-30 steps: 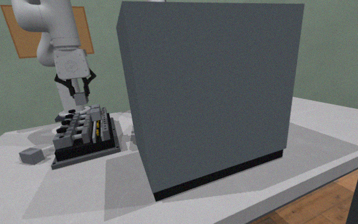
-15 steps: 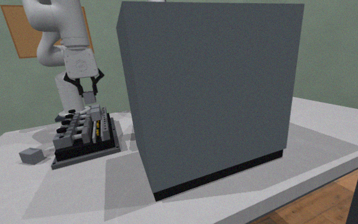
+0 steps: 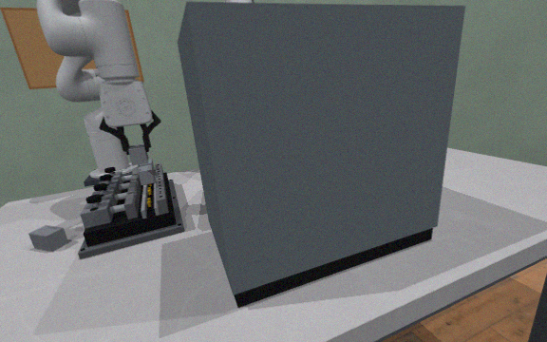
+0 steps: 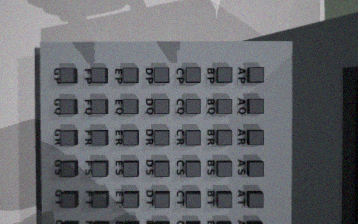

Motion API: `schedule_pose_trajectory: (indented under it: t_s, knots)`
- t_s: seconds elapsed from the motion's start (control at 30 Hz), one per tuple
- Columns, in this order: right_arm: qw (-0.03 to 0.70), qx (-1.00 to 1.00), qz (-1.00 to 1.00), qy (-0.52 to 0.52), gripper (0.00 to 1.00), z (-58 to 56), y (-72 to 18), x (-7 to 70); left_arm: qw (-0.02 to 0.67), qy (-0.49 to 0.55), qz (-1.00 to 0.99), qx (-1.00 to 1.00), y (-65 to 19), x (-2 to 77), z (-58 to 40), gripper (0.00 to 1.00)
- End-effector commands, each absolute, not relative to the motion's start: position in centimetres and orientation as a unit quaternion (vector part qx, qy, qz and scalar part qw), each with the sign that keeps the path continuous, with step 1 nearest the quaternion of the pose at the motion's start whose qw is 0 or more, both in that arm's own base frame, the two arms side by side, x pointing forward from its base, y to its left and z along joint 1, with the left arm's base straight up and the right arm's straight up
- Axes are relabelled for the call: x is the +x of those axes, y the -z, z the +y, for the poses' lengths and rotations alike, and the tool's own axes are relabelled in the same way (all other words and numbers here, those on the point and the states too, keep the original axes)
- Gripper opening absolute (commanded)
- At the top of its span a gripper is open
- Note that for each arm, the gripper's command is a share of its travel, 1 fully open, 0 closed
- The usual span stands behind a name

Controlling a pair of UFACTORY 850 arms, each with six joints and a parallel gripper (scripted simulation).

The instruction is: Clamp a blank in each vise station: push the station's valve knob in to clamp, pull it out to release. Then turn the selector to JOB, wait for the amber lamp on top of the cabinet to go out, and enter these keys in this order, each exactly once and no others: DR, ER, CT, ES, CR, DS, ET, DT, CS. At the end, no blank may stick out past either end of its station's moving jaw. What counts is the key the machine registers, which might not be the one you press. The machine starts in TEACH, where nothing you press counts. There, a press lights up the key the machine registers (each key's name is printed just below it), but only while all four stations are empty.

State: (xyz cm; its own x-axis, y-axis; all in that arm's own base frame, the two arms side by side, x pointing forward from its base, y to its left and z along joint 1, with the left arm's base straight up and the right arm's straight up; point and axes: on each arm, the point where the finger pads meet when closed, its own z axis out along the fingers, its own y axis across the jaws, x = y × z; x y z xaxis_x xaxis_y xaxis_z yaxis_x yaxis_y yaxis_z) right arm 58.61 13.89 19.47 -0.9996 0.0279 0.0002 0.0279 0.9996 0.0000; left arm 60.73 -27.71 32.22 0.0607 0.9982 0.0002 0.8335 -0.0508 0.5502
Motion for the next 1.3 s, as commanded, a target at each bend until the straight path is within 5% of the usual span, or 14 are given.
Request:
schedule_pose_trajectory:
  t_s: [0.0, 1.27]
  knots:
    - [-0.001, -0.014, -1.000, 0.000, 0.00, 13.9, -18.6, 58.7, 0.210, -0.197, 0.656, 0.697, -32.3, 60.8, -27.7, 1.00]
    - [-0.001, -0.015, -1.000, 0.000, 0.00, 13.9, -13.4, 58.8, 0.210, -0.197, 0.656, 0.697, -32.3, 60.8, -27.7, 1.00]
